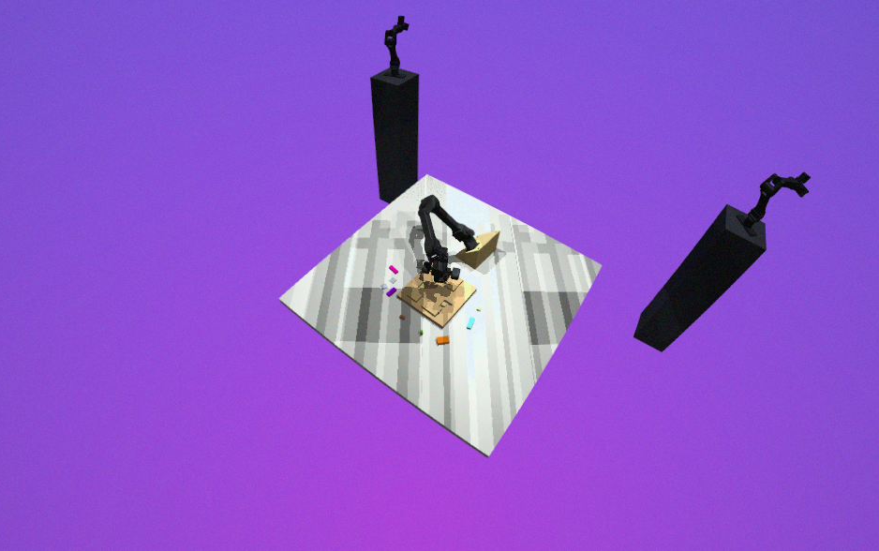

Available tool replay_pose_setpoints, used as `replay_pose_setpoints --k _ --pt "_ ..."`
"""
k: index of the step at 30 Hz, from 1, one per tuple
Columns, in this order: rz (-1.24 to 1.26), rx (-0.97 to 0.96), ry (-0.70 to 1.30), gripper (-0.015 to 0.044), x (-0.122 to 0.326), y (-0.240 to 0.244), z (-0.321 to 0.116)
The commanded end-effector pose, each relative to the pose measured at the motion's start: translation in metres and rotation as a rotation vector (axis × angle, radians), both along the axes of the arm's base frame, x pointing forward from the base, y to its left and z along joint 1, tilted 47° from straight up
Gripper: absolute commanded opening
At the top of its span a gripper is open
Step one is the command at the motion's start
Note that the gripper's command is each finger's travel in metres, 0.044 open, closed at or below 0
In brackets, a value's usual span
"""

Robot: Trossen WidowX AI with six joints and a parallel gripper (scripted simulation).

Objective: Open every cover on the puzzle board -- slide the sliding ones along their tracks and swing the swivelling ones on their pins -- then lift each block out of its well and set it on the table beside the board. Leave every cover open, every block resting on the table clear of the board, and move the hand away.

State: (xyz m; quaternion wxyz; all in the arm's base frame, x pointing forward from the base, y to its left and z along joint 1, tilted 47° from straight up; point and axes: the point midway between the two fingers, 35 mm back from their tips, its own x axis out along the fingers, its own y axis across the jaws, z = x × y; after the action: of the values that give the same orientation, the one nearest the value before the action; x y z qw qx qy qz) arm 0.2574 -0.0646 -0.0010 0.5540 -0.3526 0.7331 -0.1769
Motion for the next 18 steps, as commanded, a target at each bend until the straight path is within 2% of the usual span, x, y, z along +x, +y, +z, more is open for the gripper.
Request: replay_pose_setpoints --k 1,18 --pt "-0.002 0.003 -0.008 0.008 0.001 0.005 0.004" --pt "-0.001 0.004 -0.007 0.008 0.006 0.028 0.026"
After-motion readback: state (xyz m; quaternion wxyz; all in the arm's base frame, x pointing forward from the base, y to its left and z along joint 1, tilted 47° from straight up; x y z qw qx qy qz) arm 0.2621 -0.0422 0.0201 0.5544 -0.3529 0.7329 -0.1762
